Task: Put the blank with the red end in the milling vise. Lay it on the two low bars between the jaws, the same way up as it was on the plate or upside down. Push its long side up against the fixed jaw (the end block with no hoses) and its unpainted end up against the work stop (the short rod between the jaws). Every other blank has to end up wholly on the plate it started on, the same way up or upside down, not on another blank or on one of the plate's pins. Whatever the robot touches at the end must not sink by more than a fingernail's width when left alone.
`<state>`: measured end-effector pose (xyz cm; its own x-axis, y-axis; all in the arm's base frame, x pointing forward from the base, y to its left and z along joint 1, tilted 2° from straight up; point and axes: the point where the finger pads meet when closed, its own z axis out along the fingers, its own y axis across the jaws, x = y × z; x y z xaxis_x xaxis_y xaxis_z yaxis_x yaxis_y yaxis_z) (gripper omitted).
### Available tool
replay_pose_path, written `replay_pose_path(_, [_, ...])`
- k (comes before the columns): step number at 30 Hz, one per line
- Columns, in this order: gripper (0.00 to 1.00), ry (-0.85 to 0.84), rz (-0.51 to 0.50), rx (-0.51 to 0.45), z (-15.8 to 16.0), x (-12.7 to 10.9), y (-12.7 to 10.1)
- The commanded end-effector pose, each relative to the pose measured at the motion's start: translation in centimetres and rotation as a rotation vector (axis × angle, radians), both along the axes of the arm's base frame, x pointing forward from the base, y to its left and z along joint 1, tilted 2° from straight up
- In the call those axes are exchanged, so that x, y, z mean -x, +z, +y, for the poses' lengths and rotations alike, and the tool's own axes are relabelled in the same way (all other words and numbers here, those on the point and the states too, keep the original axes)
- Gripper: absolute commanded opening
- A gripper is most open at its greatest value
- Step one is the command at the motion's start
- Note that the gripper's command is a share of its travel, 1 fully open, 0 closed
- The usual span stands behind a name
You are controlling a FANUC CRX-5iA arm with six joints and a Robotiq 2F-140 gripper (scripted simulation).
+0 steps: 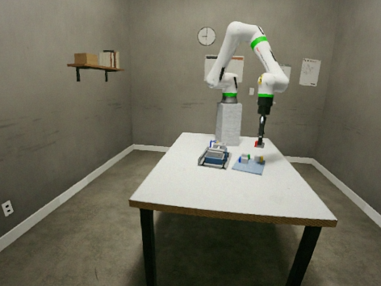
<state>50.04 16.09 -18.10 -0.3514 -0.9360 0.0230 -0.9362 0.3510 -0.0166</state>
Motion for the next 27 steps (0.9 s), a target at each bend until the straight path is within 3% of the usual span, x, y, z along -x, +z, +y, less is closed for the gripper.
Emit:
replay_pose_path(1, [0.10, 0.000, -0.002, -0.001, 0.03, -0.07, 0.04])
replay_pose_path(27, [0.10, 0.010, -0.001, 0.000, 0.02, -0.06, -0.12])
